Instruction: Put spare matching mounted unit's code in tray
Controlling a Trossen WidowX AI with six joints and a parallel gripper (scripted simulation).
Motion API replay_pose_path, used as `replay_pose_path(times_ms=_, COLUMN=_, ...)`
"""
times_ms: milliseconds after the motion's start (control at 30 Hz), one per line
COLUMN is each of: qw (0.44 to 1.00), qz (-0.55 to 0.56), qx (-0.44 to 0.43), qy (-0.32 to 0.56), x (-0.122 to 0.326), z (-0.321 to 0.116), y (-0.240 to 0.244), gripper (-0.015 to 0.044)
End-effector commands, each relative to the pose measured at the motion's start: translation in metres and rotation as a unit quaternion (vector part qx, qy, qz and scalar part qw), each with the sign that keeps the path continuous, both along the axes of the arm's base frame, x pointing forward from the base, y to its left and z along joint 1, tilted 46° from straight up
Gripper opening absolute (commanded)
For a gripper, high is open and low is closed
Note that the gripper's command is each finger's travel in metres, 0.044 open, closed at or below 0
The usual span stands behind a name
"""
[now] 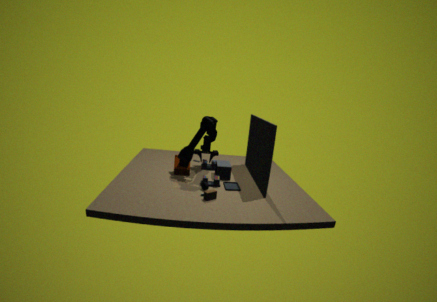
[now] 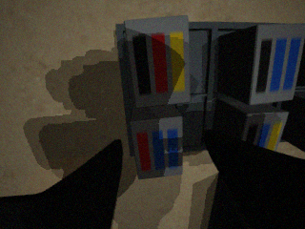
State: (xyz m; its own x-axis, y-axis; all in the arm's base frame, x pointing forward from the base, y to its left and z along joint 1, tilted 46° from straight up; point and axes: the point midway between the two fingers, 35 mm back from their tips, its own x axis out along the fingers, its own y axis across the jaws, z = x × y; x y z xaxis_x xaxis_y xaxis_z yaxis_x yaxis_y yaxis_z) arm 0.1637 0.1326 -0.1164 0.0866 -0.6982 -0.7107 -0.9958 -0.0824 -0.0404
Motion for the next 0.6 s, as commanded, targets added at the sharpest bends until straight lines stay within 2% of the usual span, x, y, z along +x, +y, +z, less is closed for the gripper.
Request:
replay_pose_path(times_ms=0, qw=1.0, qz=0.002, qx=-0.003, qy=0.001, x=0.0, z=-0.004, y=-0.006, gripper=0.03)
replay_pose_path(times_ms=567, qw=1.0, qz=0.002, qx=-0.003, qy=0.001, x=0.0, z=-0.018, y=-0.024, gripper=0.03)
